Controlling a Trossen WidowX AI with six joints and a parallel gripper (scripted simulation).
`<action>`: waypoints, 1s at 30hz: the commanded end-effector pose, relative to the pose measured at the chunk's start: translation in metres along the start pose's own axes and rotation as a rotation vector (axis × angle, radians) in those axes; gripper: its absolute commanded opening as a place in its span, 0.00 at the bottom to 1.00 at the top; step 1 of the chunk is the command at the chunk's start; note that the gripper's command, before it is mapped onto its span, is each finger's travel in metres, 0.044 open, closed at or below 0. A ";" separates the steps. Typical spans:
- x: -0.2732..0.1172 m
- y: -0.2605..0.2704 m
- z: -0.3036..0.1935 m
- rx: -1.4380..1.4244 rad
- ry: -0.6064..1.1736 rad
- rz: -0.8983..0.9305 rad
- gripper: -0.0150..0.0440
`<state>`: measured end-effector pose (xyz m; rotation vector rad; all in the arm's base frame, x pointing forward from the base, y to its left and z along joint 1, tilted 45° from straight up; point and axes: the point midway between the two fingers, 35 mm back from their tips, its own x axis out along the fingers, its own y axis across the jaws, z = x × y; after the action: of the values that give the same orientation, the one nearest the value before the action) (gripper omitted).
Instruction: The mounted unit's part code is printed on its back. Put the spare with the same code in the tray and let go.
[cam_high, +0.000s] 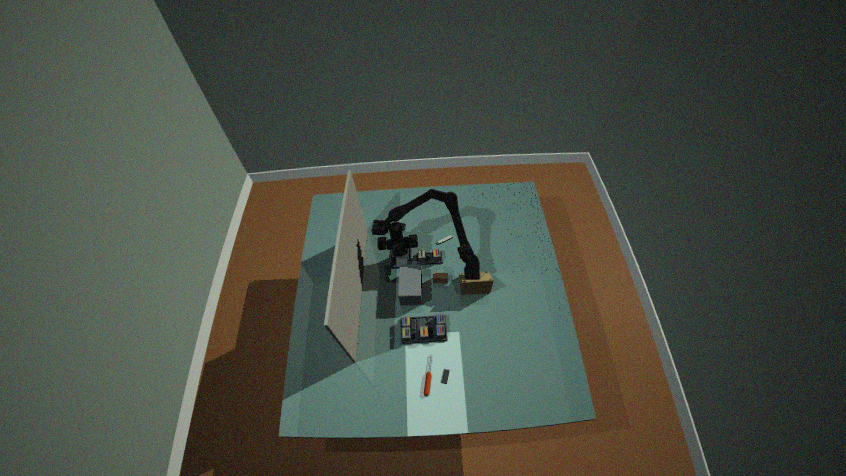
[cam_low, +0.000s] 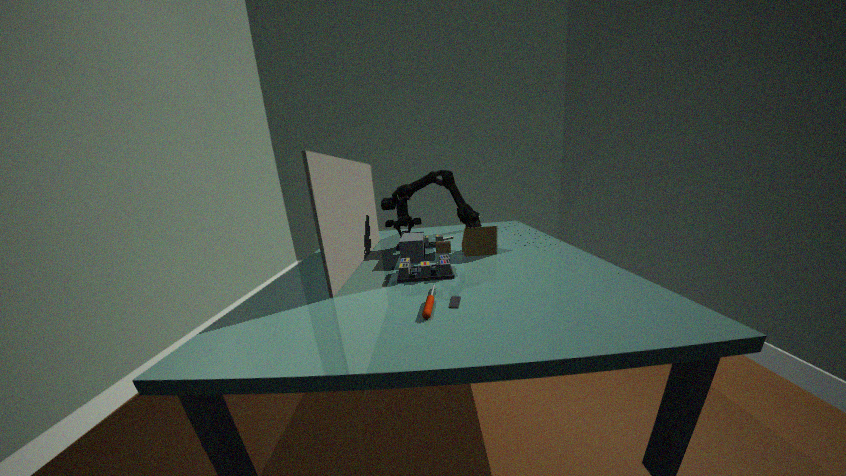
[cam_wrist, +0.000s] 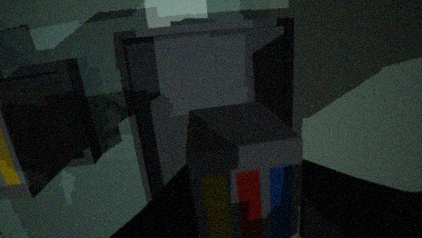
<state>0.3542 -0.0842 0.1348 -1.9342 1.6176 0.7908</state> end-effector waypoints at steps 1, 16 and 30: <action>0.002 0.001 0.001 -0.005 -0.003 -0.004 0.25; 0.015 0.003 0.000 -0.003 -0.002 -0.002 0.25; 0.022 0.004 -0.001 0.002 0.001 0.003 0.43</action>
<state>0.3525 -0.1022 0.1199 -1.9297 1.6237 0.7901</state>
